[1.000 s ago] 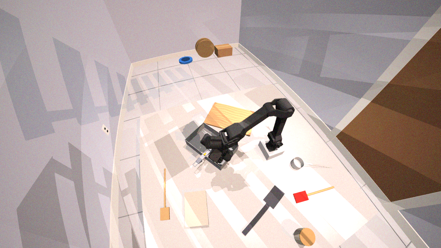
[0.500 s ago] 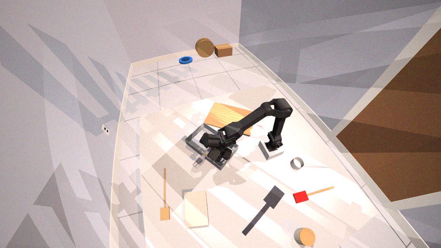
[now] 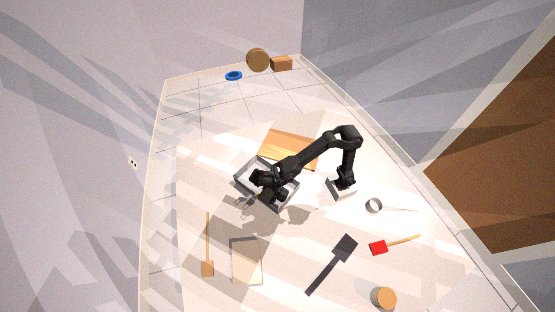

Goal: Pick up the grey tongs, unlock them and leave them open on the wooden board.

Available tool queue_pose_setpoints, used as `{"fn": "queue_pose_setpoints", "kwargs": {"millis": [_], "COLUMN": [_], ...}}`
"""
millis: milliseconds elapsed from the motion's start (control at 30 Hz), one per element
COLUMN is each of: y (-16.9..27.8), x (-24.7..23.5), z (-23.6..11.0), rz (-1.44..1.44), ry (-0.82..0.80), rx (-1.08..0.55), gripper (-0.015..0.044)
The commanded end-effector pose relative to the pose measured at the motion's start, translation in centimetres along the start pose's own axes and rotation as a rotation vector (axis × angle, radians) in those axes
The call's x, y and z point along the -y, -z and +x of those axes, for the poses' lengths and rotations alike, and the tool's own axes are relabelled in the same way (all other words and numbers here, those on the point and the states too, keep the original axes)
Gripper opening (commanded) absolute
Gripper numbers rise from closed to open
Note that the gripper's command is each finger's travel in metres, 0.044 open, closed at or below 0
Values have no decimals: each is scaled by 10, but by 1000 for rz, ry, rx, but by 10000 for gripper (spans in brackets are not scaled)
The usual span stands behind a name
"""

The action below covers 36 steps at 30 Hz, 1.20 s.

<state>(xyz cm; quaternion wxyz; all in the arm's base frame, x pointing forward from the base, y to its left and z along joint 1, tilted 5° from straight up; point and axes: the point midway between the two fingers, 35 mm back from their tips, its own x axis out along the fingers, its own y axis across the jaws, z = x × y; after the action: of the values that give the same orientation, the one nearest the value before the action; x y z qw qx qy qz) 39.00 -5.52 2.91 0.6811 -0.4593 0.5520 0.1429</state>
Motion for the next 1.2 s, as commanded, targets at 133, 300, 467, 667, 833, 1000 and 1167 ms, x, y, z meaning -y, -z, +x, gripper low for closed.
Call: {"fn": "queue_pose_setpoints", "kwargs": {"millis": [133, 300, 467, 667, 833, 1000, 1167], "y": [-1, -1, -1, 0, 1, 1, 2], "x": [0, 0, 0, 0, -1, -1, -1], "z": [15, 23, 31, 41, 49, 57, 53], "rz": [-6, -6, -6, -6, -6, -6, 0], "ry": [-2, -2, -2, -1, -1, 0, 1], "rx": [3, 3, 3, 3, 3, 3, -2], "gripper": [260, 260, 260, 260, 260, 260, 181]}}
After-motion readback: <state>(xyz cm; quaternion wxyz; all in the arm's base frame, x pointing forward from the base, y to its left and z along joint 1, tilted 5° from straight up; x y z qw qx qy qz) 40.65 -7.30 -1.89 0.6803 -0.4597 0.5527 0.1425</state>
